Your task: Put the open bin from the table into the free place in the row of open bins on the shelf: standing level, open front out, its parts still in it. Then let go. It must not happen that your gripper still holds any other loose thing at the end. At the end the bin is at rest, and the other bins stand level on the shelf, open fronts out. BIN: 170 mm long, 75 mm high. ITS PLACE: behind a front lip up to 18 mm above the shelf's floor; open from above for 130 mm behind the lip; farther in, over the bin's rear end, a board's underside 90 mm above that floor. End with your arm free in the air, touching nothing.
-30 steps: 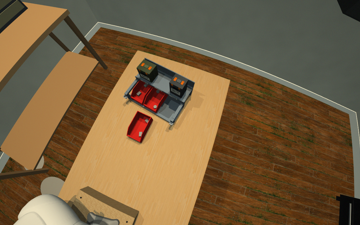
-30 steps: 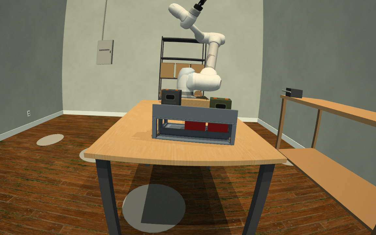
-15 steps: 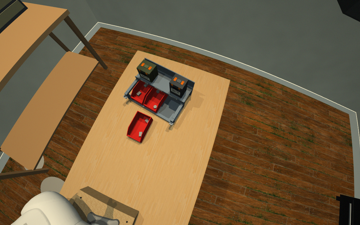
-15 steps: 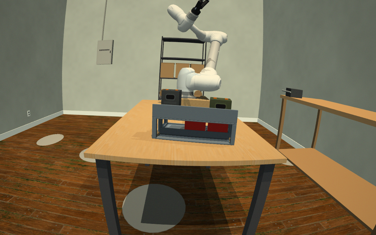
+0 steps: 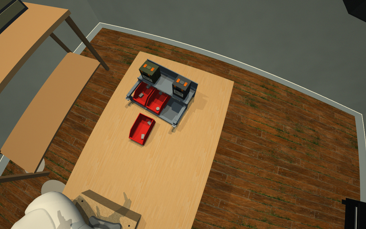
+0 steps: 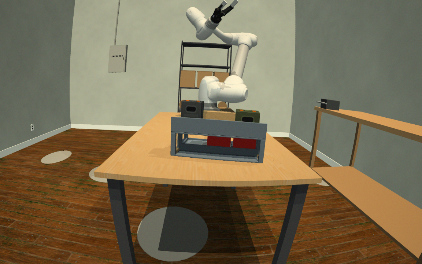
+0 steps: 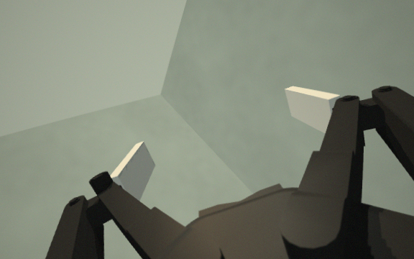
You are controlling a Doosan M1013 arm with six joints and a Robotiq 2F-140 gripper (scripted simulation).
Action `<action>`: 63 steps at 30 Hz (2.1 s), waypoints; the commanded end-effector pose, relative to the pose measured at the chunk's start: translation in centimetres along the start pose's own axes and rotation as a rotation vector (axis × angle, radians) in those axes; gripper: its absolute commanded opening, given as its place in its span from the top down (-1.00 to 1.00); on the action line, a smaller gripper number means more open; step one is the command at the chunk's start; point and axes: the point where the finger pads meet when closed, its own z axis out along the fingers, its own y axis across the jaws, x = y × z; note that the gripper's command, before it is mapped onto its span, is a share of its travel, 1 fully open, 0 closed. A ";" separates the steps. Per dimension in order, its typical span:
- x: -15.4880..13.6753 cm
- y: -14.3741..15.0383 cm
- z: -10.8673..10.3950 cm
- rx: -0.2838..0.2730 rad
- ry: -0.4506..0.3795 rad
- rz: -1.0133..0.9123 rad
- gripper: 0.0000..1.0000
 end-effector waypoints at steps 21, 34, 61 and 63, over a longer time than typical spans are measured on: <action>-8.2 14.2 -6.9 -0.241 -0.192 -0.205 -1.00; -12.5 20.4 -12.1 -0.346 -0.311 -0.291 -1.00; -21.2 29.2 -24.3 -0.495 -0.572 -0.413 -1.00; -21.5 29.4 -24.8 -0.499 -0.582 -0.416 -1.00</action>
